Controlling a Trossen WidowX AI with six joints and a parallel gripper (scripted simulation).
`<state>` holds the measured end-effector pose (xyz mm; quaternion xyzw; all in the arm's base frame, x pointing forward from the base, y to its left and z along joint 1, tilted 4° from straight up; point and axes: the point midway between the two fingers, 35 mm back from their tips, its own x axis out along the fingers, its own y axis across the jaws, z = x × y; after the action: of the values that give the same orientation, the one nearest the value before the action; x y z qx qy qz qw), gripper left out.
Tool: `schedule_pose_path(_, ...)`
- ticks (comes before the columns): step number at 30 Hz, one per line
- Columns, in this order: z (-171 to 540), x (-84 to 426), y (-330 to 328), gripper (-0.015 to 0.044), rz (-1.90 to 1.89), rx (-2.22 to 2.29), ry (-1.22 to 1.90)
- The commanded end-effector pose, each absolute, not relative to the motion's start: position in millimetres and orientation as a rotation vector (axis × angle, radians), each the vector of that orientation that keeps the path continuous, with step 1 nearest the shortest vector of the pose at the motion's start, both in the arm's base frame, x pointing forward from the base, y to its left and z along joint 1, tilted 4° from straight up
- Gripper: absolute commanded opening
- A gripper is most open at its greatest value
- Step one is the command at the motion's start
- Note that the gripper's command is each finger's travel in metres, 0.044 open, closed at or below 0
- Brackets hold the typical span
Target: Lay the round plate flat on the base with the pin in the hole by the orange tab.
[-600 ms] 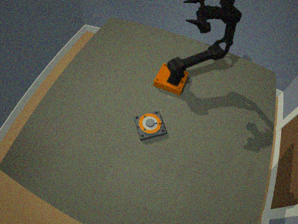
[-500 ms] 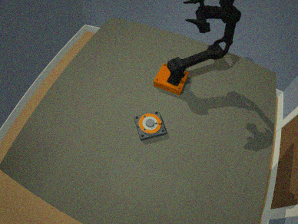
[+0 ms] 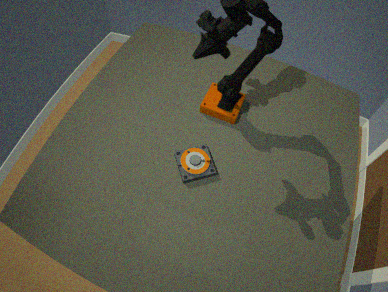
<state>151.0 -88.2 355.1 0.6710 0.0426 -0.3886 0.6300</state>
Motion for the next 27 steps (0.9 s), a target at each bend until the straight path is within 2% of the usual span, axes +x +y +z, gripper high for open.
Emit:
schedule_pose_path(1, 315.1, 196.0, -83.9, 0.0000, -0.844, 1.305, 0.425)
schedule_pose_path(6, 247.3, 244.9, -61.8, 0.0000, -0.689, 0.935, 0.853)
schedule_pose_path(8, 236.4, 250.2, -57.3, 0.0000, -0.655, 0.874, 0.913)
schedule_pose_path(14, 146.0, 270.7, -13.2, 0.0000, -0.305, 0.378, 1.337)
schedule_pose_path(21, 77.4, 259.6, 23.9, 0.0000, 0.050, 0.001, 1.595)
schedule_pose_path(27, 75.3, 259.7, 26.0, 0.0000, 0.063, -0.011, 1.602)
